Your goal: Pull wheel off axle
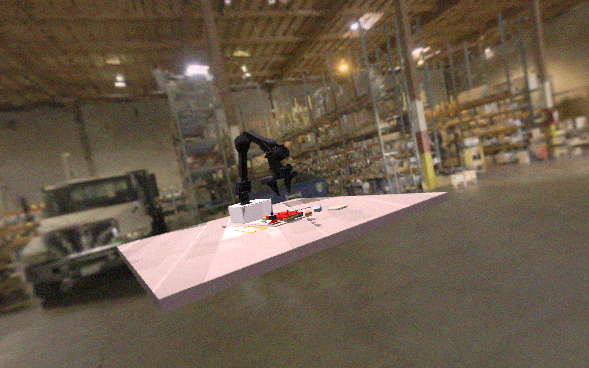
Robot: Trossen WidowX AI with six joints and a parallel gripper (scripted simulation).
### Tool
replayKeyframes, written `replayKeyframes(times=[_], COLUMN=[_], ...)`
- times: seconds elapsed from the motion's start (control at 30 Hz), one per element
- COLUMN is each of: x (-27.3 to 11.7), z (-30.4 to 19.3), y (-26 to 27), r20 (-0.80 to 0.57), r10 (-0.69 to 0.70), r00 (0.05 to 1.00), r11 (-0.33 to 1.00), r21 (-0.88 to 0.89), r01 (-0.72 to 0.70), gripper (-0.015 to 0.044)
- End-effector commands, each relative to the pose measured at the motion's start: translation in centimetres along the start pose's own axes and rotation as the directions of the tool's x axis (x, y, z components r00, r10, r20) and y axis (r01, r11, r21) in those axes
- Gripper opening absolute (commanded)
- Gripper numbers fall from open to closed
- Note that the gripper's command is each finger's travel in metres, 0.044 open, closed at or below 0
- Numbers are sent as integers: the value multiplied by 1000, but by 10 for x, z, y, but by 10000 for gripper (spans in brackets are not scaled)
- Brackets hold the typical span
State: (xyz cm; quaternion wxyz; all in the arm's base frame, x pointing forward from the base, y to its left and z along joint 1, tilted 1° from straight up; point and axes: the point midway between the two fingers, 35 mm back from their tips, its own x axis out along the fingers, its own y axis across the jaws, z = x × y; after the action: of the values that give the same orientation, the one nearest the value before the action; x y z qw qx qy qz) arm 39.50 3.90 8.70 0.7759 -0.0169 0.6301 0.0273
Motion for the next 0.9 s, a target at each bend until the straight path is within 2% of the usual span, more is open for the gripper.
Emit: replayKeyframes(times=[0.0, 0.17, 0.73, 0.87], x=[11, 18, 18, 31], z=[-23, -42, -34, -35], y=[-36, -64, -69, -69], r20=[-92, -162, -162, -162], r10=[-20, -22, -23, -23], r00=[996, 986, 987, 987], r11=[999, 998, 998, 998], r21=[25, 49, 49, 49], r01=[22, 31, 31, 31], gripper=[300, 300, 300, 300])
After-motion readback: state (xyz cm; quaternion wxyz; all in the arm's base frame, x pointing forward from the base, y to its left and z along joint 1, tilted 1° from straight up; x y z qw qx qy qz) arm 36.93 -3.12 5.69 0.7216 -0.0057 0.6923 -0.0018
